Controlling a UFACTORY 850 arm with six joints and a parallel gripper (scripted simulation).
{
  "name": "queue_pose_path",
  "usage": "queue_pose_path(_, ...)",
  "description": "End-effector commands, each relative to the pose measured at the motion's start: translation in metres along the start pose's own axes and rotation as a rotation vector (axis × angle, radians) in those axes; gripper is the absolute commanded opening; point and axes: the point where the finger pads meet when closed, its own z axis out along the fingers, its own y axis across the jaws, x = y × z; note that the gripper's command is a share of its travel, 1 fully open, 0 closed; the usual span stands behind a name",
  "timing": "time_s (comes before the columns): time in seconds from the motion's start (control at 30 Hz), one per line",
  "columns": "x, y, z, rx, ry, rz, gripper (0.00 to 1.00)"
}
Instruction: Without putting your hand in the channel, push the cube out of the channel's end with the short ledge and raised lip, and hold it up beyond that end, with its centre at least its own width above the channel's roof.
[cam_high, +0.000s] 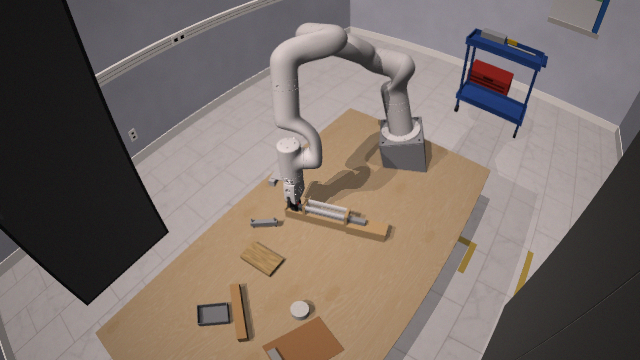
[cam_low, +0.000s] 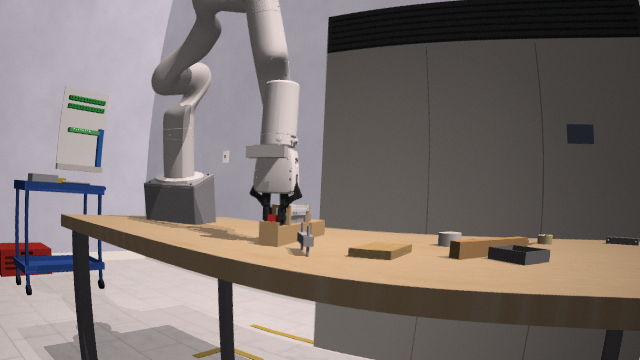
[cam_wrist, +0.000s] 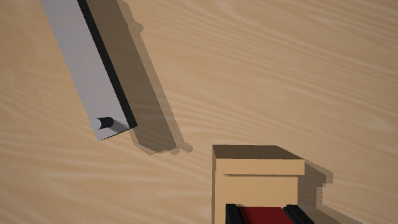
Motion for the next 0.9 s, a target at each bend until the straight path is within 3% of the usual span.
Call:
queue_pose_path(0.0,0.001,-0.001,-0.001,0.002,0.001,0.000,0.00)
queue_pose_path(0.53,0.001,-0.001,-0.004,0.002,0.001,0.000,0.00)
queue_pose_path(0.87,0.000,-0.001,-0.056,0.002,0.001,0.000,0.00)
